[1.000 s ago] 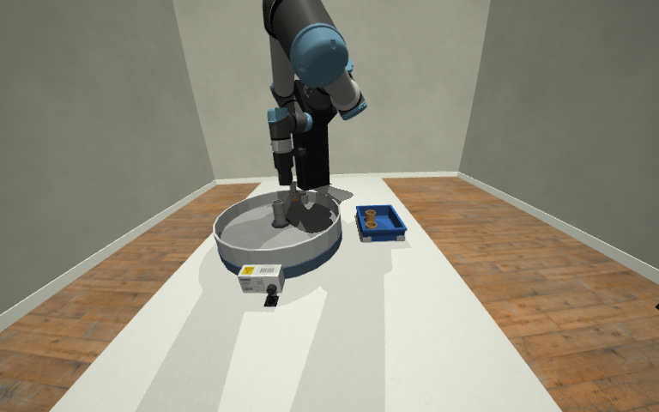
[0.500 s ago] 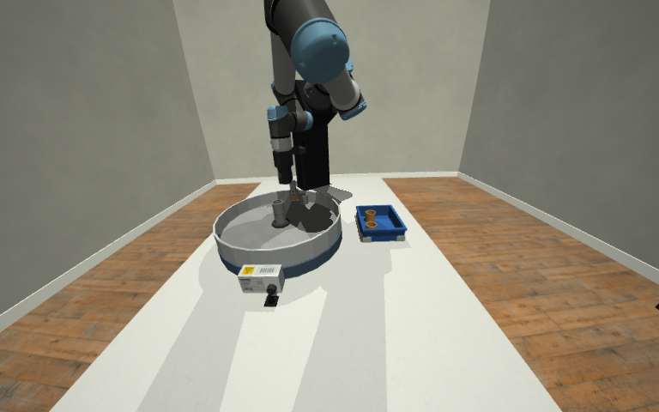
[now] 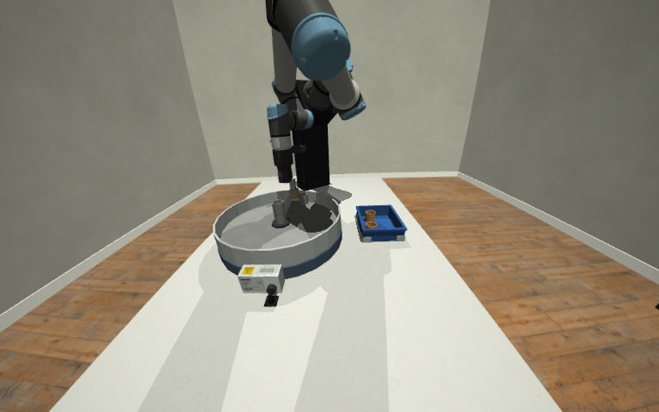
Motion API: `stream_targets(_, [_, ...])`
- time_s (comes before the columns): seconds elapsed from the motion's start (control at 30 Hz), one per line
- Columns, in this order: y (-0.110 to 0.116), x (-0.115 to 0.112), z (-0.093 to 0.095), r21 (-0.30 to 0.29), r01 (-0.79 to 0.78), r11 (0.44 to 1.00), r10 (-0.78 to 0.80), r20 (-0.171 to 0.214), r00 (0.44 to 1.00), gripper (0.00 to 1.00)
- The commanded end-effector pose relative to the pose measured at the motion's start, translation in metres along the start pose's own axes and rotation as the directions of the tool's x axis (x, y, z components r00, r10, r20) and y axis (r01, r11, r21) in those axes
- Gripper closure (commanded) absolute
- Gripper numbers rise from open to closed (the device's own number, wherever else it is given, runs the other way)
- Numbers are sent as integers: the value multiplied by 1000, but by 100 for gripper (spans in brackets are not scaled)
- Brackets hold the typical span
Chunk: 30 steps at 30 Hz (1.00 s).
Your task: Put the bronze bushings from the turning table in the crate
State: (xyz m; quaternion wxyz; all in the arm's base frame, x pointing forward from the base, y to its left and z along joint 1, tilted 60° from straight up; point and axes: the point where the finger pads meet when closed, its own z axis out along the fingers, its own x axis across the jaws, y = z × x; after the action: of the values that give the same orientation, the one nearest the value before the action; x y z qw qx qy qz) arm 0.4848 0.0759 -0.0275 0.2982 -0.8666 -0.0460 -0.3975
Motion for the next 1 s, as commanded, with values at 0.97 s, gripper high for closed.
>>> stream_targets(0.97, [0,0,-14,-1,0,1000,0,-1,1000,100])
